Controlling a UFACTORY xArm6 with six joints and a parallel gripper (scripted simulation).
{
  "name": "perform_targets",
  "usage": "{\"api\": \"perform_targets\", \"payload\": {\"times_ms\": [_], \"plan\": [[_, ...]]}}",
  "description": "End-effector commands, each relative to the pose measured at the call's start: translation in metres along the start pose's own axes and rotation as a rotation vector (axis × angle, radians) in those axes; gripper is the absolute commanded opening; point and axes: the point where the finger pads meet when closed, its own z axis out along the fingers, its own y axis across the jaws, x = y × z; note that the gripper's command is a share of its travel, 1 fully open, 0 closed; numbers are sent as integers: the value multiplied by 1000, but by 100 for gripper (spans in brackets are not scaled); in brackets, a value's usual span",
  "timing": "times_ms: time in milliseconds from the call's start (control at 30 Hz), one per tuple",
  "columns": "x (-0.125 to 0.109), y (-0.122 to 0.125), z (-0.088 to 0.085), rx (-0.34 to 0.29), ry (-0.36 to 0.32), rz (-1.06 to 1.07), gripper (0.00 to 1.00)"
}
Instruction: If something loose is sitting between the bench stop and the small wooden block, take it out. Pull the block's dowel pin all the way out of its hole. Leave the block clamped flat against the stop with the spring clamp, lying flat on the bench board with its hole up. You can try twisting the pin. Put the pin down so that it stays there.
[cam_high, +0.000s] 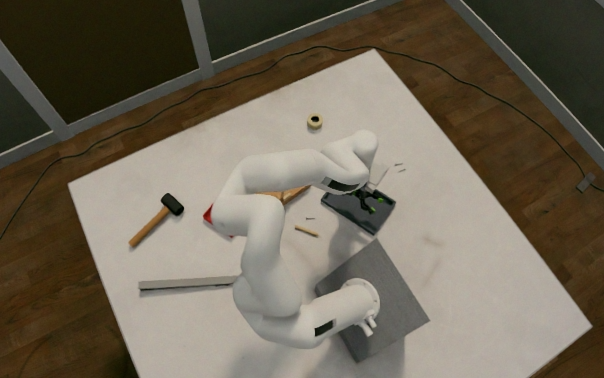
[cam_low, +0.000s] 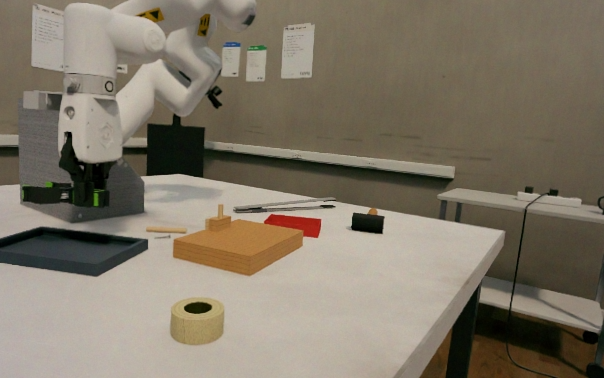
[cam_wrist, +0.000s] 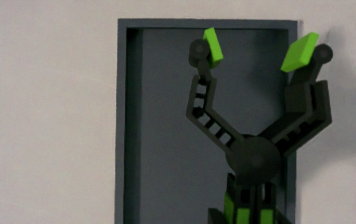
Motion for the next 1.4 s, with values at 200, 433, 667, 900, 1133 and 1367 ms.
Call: {"api": "perform_targets", "payload": {"times_ms": [200, 433, 667, 900, 1133, 1367], "plan": [[-1, -1, -13, 4, -2, -1, 27], [-1, -1, -14, 4, -1, -1, 27], [-1, -1, -14, 4, -1, -1, 27], [-1, -1, -14, 4, -1, -1, 27], [-2, -1, -14, 4, -1, 14, 27], [-6, -1, -14, 5, -1, 72, 27]]}}
